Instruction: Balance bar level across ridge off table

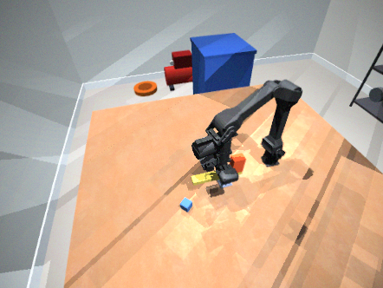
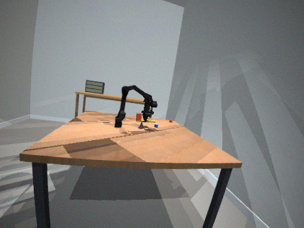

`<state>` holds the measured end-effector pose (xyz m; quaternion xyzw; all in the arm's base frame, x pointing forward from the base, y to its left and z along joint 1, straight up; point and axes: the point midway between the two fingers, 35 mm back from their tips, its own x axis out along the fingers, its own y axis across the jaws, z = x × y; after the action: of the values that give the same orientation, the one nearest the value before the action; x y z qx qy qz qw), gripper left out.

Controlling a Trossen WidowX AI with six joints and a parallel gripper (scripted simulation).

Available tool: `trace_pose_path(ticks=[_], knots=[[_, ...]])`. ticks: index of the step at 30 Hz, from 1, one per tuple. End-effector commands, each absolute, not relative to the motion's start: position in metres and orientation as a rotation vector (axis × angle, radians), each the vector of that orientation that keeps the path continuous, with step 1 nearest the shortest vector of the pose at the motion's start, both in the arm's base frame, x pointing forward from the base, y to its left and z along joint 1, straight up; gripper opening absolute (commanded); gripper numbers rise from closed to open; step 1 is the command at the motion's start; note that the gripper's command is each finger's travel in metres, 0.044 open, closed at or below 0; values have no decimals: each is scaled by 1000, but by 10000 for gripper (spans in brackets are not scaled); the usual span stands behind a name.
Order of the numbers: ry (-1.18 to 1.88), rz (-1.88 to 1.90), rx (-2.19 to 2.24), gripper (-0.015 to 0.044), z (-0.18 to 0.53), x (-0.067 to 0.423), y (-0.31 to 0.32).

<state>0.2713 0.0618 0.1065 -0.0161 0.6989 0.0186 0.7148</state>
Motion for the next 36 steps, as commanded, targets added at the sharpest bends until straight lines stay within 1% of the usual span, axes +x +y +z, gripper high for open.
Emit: trace_pose_path(ticks=[1, 36], knots=[[1549, 40, -33, 0, 104, 271, 62], [1549, 40, -33, 0, 101, 272, 62]])
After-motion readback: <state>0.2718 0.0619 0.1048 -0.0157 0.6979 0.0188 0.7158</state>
